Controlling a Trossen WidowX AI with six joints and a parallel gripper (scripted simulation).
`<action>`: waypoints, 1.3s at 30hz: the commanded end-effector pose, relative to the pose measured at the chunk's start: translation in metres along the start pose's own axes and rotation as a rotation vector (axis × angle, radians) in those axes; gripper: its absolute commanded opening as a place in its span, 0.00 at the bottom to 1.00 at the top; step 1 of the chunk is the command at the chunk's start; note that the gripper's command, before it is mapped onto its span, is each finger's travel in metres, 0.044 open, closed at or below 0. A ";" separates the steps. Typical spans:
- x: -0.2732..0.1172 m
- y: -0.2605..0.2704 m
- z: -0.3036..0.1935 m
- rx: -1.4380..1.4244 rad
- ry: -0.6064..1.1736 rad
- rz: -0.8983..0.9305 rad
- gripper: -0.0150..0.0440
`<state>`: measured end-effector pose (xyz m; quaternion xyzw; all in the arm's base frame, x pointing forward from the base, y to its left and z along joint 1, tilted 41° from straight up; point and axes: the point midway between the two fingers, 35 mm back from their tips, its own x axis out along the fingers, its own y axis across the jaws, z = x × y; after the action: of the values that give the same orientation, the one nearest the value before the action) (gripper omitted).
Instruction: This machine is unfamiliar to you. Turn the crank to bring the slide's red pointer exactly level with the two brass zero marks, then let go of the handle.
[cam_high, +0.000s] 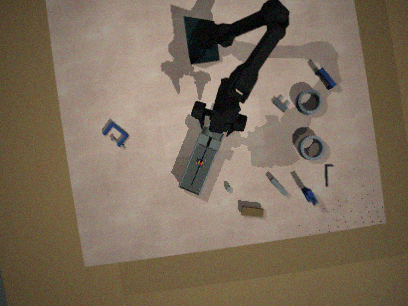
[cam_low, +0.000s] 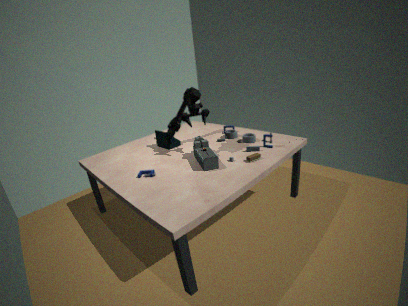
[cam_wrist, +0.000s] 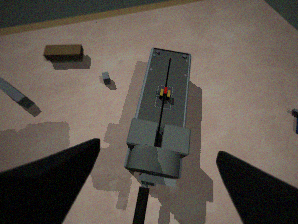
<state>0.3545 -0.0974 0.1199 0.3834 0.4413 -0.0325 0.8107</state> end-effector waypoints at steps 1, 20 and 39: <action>-0.009 0.004 -0.017 0.031 -0.021 -0.029 1.00; 0.017 0.008 -0.063 0.069 -0.055 -0.062 1.00; 0.056 0.009 -0.105 0.072 -0.058 -0.056 1.00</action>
<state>0.3215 -0.0099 0.0567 0.3979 0.4223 -0.0793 0.8106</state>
